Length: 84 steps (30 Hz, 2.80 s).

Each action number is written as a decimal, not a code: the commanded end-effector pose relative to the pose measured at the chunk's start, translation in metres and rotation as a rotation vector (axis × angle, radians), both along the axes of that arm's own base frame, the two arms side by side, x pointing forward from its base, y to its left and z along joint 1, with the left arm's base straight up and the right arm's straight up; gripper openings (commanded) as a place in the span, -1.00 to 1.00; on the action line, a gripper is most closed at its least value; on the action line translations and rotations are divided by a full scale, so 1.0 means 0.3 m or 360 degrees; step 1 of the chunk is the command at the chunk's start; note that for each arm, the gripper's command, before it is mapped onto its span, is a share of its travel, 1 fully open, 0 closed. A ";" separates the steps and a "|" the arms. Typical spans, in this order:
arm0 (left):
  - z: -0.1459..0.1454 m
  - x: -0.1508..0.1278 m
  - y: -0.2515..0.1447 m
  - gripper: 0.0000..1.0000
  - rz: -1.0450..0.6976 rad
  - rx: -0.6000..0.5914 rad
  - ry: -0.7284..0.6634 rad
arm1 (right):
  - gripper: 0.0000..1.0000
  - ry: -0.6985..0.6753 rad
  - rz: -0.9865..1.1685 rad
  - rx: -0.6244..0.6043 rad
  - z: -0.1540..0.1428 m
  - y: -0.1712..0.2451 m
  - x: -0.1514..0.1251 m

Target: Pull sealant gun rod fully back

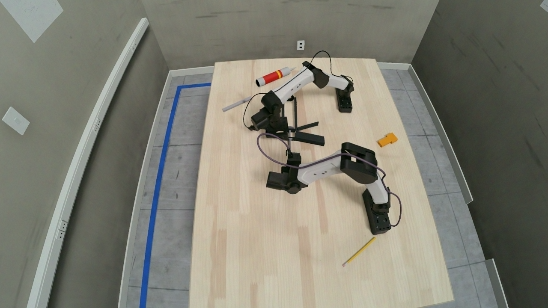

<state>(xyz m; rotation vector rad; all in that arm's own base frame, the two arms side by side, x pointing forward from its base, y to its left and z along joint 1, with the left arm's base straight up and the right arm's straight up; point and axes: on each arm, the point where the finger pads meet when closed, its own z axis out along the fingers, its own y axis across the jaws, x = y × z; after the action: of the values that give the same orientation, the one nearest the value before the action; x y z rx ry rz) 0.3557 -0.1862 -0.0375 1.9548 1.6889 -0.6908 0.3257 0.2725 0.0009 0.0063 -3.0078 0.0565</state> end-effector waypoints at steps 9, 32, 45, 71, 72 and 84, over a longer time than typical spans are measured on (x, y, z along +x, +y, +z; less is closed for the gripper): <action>0.053 0.002 0.018 0.39 0.0002 -0.0010 -0.0041 | 0.13 -0.0017 -0.0001 0.0021 0.018 0.010 0.004; 0.113 0.012 0.105 0.39 -0.0003 0.0006 0.0015 | 0.65 -0.0017 0.0003 -0.0011 0.111 -0.011 0.036; 0.205 0.052 0.082 0.39 0.0240 0.0101 -0.0129 | 1.00 -0.0252 -0.0113 0.0077 0.193 0.024 0.094; 0.792 -0.422 -0.264 0.39 0.1212 -0.0957 -0.0317 | 1.00 -0.0270 -0.0265 -0.0023 0.173 -0.025 0.026; 0.801 -0.436 -0.266 0.39 0.1218 -0.0992 -0.0302 | 1.00 -0.0270 -0.0265 -0.0023 0.173 -0.025 0.026; 0.802 -0.511 -0.270 0.39 0.1185 -0.1071 -0.0243 | 1.00 -0.0270 -0.0265 -0.0023 0.173 -0.025 0.026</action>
<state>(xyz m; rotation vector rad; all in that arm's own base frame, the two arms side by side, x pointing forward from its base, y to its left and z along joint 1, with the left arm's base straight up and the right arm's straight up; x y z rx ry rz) 0.1997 -0.2666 0.2025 0.8575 1.6459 -0.6665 0.3328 0.2593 0.0393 -0.2641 -3.1210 0.1084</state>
